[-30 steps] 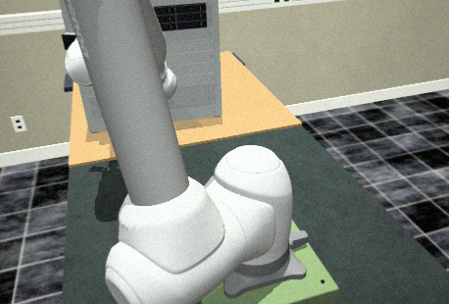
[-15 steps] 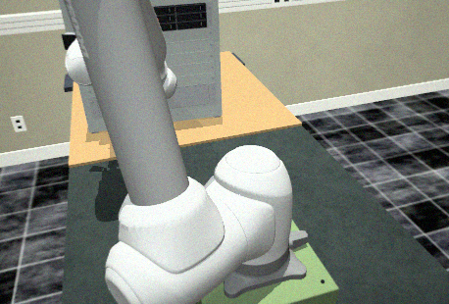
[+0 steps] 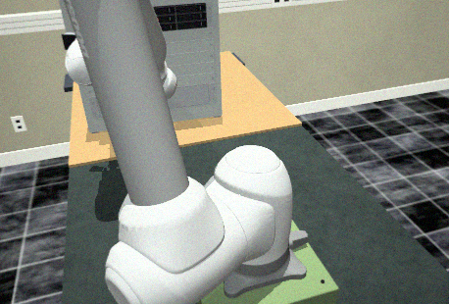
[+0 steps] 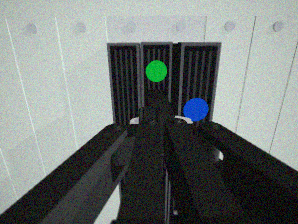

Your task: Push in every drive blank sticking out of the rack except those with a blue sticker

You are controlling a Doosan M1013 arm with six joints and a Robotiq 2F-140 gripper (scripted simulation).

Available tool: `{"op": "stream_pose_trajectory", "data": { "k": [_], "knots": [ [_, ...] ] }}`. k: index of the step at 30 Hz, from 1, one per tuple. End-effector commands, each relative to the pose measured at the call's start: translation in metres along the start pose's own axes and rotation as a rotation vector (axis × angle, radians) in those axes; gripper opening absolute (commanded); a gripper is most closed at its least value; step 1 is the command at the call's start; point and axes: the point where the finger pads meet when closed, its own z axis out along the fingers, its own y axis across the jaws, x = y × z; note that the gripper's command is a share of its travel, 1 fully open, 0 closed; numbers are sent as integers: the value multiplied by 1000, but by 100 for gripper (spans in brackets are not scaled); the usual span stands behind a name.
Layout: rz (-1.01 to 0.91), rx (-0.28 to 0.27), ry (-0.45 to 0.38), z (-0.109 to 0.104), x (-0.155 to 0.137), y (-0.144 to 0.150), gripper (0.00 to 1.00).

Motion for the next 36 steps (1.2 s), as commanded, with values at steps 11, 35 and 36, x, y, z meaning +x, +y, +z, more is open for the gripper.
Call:
{"op": "stream_pose_trajectory", "data": {
  "k": [11,35,36],
  "knots": [
    [0,-2,6,1,2,1,10],
    [0,-2,6,-80,2,1,10],
    [0,-2,6,-80,2,1,10]
  ]
}}
